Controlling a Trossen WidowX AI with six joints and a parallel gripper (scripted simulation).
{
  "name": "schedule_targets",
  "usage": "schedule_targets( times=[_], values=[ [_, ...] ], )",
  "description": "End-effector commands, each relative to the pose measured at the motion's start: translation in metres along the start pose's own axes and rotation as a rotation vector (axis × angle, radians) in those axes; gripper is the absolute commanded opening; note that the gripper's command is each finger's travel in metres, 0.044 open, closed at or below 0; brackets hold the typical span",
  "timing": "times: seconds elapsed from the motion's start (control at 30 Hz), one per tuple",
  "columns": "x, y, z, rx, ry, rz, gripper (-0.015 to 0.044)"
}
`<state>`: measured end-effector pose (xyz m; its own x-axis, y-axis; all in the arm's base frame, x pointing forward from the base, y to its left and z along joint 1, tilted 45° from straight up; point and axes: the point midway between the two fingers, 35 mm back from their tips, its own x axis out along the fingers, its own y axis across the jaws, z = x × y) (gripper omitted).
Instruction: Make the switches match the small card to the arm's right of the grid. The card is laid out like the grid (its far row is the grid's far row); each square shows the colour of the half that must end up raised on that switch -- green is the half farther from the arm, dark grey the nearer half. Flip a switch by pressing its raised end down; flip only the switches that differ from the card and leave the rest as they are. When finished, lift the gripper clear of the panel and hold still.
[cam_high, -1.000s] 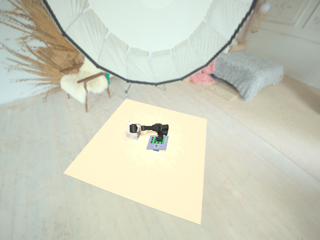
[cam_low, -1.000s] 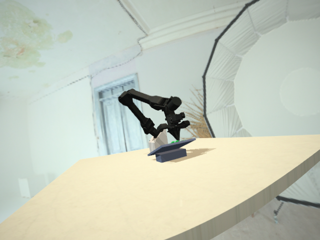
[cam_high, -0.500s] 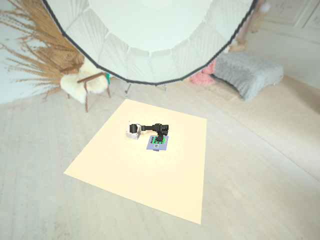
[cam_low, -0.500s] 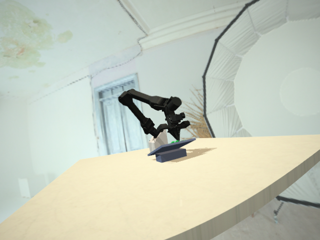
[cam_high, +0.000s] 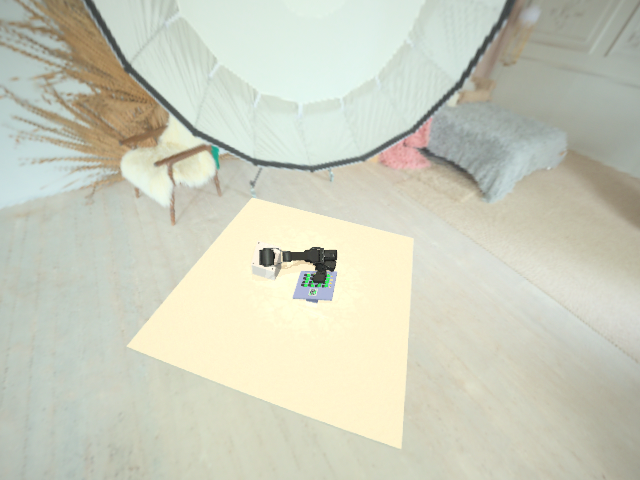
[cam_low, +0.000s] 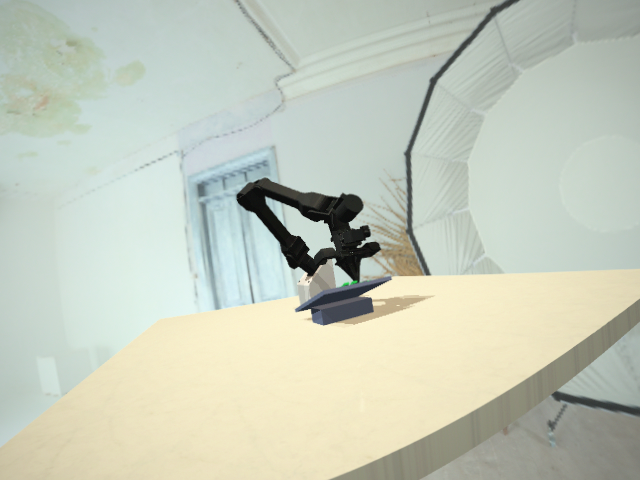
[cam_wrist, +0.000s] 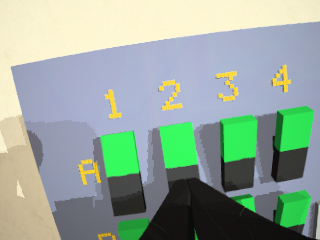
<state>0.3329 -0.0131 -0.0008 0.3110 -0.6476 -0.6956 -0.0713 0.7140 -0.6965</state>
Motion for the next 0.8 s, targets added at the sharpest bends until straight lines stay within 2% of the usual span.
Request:
schedule_targets(
  times=[0.0,0.6,0.67,0.77],
  values=[
    [0.001,0.000,0.000,-0.002,0.001,0.003,0.0000],
    [0.004,0.000,0.000,-0.002,0.001,0.003,0.0000],
    [-0.005,0.000,0.001,0.002,0.004,0.002,0.0000],
    [-0.042,0.002,0.003,-0.001,0.021,0.008,0.0000]
  ],
)
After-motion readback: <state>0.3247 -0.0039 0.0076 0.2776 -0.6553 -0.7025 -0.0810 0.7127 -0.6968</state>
